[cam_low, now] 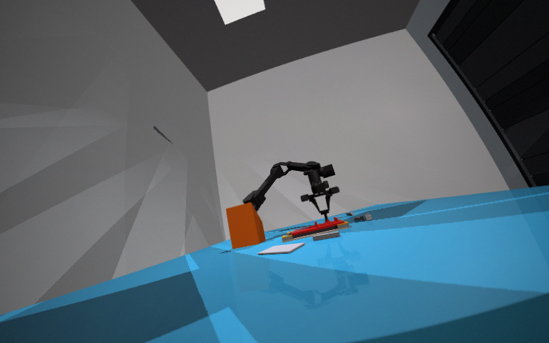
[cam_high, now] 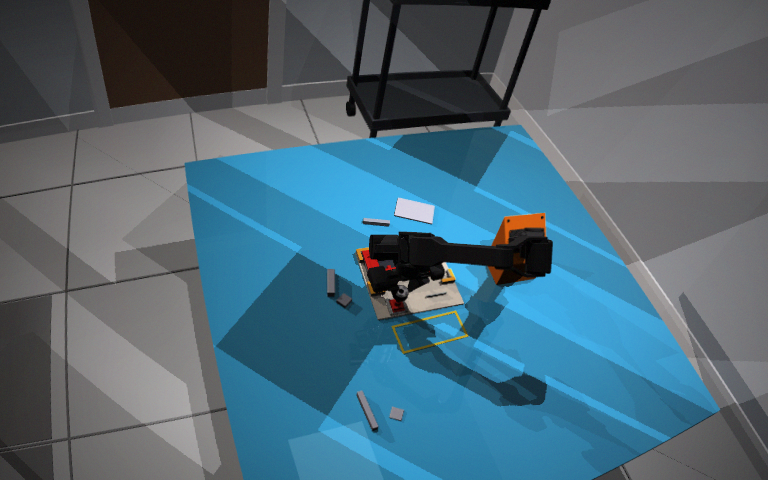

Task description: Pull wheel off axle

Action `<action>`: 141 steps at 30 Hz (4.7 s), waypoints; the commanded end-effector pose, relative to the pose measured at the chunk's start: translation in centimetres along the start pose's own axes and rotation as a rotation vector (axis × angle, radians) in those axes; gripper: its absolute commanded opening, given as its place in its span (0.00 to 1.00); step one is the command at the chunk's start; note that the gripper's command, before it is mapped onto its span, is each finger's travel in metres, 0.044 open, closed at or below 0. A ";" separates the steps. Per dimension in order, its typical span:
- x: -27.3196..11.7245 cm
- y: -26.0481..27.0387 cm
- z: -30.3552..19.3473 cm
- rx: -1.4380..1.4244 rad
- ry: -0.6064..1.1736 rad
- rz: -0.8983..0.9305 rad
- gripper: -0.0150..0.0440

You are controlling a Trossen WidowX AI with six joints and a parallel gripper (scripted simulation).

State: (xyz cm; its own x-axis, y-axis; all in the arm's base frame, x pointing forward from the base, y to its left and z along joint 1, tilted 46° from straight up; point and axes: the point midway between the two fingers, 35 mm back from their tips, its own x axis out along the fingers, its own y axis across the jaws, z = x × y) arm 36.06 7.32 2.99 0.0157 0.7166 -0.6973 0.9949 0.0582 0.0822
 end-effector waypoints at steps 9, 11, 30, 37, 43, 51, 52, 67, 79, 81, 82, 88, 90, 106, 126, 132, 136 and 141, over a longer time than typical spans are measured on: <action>-0.4 0.0 0.0 -0.003 -0.001 -0.001 0.25; -0.5 0.0 0.0 -0.003 -0.001 -0.001 0.25; -4.2 -0.1 0.0 -0.002 -0.002 0.000 0.25; -3.7 -0.7 -1.4 0.004 0.000 0.002 0.25; -4.0 -2.0 -3.9 0.003 -0.001 0.001 0.25; -4.2 -4.0 -7.0 0.002 0.000 -0.001 0.25; -4.2 -4.3 -7.3 0.002 0.000 -0.001 0.25; -2.8 -6.1 -9.5 0.000 0.003 -0.002 0.25; 1.6 -5.8 -9.4 0.000 0.001 -0.002 0.25; 2.7 -5.8 -9.4 0.000 0.001 -0.002 0.25; 3.2 -5.9 -9.5 0.000 0.002 -0.002 0.25; 6.0 -6.2 -9.7 0.001 0.008 -0.002 0.25; 6.1 -6.2 -9.7 0.001 0.009 -0.002 0.25; 4.3 -6.0 -9.6 -0.002 0.007 -0.002 0.76; -4.8 -14.0 -5.7 0.005 0.001 -0.007 1.00; -4.8 -14.0 -5.7 0.005 0.001 -0.007 1.00; -4.8 -14.0 -5.7 0.005 0.001 -0.007 1.00; -4.8 -14.0 -5.7 0.005 0.001 -0.007 1.00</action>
State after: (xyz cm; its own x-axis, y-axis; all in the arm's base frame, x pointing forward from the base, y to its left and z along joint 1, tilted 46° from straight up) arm 21.53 7.07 9.24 0.0114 0.7173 -0.6966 0.9956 0.0566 0.0746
